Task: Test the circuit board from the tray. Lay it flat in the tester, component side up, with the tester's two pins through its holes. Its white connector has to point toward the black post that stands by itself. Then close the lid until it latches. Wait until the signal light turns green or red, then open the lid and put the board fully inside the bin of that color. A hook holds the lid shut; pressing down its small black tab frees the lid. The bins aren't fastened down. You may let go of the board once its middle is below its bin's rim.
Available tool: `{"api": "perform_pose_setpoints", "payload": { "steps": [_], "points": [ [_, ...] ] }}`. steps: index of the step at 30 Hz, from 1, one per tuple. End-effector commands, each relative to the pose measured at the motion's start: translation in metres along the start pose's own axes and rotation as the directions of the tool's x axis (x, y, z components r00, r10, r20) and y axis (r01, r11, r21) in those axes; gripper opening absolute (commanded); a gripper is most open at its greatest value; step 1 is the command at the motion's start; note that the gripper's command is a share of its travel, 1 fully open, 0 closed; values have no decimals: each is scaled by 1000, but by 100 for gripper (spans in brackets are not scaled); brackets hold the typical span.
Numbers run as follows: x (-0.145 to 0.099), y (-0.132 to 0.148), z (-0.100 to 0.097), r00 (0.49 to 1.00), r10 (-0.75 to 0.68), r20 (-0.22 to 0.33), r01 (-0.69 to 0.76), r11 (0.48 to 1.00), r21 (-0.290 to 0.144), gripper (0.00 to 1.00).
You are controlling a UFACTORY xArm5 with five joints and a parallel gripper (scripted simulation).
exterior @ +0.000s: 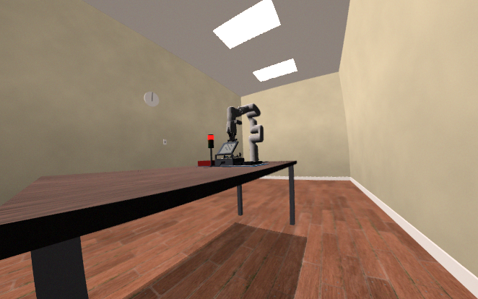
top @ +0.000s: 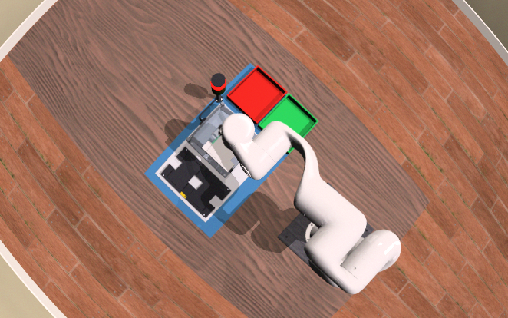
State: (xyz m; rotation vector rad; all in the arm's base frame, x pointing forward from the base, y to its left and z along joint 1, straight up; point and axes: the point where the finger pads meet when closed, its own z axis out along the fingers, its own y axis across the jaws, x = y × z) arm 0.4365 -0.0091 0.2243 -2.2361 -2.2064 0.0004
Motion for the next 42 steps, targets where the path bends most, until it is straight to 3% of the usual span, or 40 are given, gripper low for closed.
{"api": "perform_pose_setpoints", "payload": {
  "steps": [1,35,36,42],
  "points": [
    [0,1,-2,1000,0,0,0,1000,-4,28],
    [0,0,2,1000,0,0,0,1000,-4,28],
    [0,0,2,1000,0,0,0,1000,-4,0],
    [0,0,2,1000,0,0,0,1000,-4,0]
  ]
}}
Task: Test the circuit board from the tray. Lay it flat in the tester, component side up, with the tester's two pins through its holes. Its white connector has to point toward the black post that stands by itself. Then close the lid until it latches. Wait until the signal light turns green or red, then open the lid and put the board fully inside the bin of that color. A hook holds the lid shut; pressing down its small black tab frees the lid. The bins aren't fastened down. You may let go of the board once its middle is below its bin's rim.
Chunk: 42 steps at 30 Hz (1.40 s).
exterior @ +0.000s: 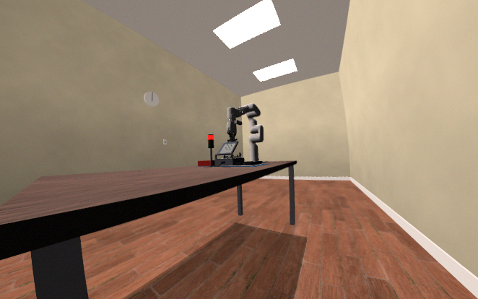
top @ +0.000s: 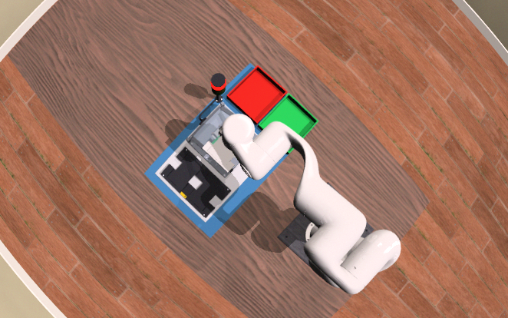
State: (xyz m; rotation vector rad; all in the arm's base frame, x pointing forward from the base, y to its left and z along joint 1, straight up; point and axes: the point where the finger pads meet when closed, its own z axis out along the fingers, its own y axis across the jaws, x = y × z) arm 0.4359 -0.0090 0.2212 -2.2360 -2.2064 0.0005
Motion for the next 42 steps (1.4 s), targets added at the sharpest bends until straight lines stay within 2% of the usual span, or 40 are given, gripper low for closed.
{"api": "perform_pose_setpoints", "payload": {
  "steps": [1,42],
  "points": [
    [0,1,-2,1000,0,0,0,1000,-4,0],
    [0,4,-5,1000,0,0,0,1000,-4,0]
  ]
}}
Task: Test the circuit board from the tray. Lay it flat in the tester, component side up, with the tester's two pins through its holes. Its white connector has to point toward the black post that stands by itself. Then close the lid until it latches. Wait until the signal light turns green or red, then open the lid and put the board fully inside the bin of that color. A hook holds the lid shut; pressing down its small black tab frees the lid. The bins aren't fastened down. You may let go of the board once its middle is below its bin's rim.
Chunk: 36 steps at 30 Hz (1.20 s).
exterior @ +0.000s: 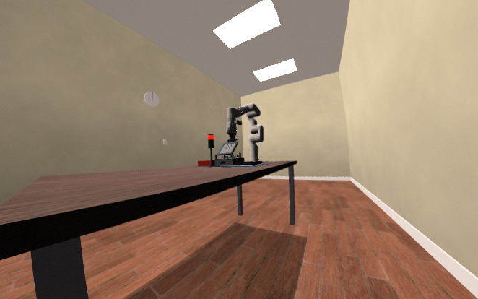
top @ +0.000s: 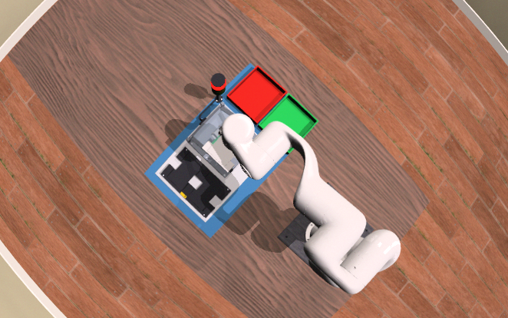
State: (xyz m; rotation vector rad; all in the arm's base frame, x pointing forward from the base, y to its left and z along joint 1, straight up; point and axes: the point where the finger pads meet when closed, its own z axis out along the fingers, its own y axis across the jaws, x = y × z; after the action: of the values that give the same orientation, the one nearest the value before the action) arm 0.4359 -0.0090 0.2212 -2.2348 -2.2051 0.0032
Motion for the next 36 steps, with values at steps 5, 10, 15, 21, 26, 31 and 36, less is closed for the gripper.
{"api": "perform_pose_setpoints", "payload": {
  "steps": [5,10,15,21,26,31,36],
  "points": [
    [0,11,-11,1000,0,0,0,1000,-7,0],
    [0,21,-20,1000,0,0,0,1000,-7,0],
    [0,35,-31,1000,0,0,0,1000,-7,0],
    [0,48,-39,1000,0,0,0,1000,-7,0],
    [0,51,-41,1000,0,0,0,1000,-7,0],
    [0,53,-42,1000,0,0,0,1000,-7,0],
    [0,53,-42,1000,0,0,0,1000,-7,0]
  ]
}}
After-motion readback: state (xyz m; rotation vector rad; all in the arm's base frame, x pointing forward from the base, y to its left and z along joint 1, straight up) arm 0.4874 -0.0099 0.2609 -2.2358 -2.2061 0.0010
